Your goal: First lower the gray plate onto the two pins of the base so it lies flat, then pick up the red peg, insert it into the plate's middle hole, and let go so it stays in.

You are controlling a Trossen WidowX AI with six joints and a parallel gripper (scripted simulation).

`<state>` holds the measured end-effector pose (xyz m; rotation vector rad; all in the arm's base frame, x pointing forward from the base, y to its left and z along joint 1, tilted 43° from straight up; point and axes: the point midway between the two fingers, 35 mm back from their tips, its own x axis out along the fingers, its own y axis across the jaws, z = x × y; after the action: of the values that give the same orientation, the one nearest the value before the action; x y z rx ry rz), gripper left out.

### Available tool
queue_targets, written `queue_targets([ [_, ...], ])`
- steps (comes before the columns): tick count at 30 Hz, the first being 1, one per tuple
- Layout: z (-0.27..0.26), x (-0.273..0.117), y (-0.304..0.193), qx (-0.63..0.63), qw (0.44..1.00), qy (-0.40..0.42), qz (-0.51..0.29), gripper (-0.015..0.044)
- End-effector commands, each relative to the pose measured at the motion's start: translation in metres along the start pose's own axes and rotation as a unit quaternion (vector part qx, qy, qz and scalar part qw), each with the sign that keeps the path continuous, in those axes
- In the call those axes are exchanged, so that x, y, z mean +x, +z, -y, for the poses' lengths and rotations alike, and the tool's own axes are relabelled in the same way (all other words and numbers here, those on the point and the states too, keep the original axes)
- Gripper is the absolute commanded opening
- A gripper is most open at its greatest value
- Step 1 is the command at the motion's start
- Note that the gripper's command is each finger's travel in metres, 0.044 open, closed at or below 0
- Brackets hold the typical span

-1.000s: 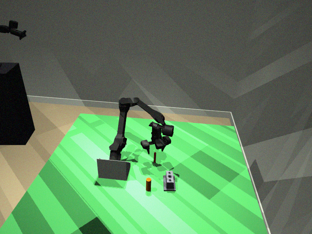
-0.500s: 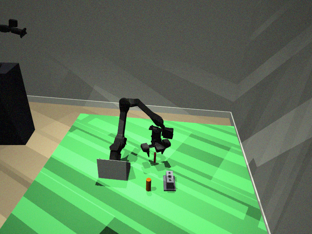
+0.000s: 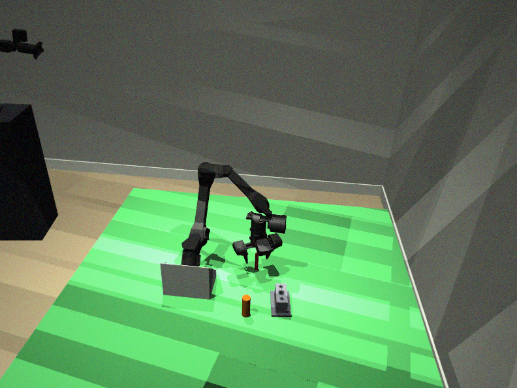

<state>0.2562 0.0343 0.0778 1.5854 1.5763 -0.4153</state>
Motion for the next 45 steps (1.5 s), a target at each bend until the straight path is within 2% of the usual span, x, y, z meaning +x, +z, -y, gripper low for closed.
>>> queue_targets([
  [1, 0.001, 0.001, 0.000, 0.003, 1.000, 0.000, -0.003, 0.0256],
  [11, 0.001, 0.001, 0.000, 0.003, 1.000, 0.000, -0.003, 0.0000],
  [29, 0.001, 0.000, 0.000, 0.003, 1.000, 0.000, -0.002, 0.0000],
  [45, -0.003, -0.047, 0.005, 0.004, 1.000, -0.002, 0.003, 0.0000],
])
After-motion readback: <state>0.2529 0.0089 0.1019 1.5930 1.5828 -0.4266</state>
